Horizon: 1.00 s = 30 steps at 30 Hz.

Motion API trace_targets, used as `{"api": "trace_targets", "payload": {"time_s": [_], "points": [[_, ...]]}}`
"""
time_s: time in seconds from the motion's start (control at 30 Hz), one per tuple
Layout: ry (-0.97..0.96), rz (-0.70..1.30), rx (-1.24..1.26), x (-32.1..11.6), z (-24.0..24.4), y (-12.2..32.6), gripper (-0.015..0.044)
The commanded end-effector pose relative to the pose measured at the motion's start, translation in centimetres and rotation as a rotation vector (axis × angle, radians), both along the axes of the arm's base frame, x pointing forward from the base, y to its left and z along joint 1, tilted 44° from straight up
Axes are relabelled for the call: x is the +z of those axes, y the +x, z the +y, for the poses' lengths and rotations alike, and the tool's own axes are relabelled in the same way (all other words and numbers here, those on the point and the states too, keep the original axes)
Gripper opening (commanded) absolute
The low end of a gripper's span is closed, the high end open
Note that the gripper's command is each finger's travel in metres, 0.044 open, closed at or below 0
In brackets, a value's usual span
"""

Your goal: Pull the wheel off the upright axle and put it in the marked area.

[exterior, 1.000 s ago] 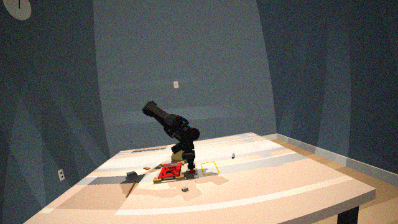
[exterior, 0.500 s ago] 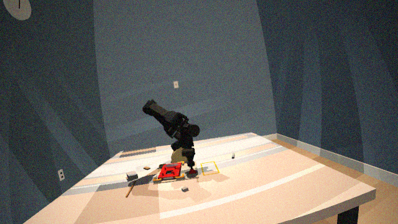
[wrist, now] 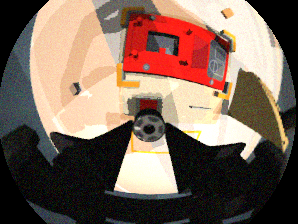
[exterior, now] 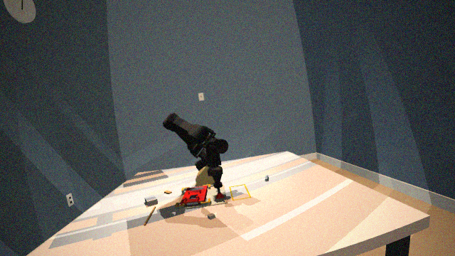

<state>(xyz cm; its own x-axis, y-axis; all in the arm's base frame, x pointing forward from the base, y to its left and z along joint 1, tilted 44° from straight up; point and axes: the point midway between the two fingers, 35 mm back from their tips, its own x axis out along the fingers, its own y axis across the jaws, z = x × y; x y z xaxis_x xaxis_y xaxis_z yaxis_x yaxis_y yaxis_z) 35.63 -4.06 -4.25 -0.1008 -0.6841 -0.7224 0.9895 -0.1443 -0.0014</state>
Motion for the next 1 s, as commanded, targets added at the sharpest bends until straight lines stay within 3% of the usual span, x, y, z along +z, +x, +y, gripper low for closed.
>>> {"api": "trace_targets", "payload": {"time_s": [0.0,0.67,0.97], "points": [[0.001,-0.003,-0.003,0.1,0.1,0.0,0.0000],[0.002,-0.004,0.000,3.1,2.8,0.2,0.0000],[0.008,-0.003,0.005,-0.4,6.5,-1.4,0.0000]]}}
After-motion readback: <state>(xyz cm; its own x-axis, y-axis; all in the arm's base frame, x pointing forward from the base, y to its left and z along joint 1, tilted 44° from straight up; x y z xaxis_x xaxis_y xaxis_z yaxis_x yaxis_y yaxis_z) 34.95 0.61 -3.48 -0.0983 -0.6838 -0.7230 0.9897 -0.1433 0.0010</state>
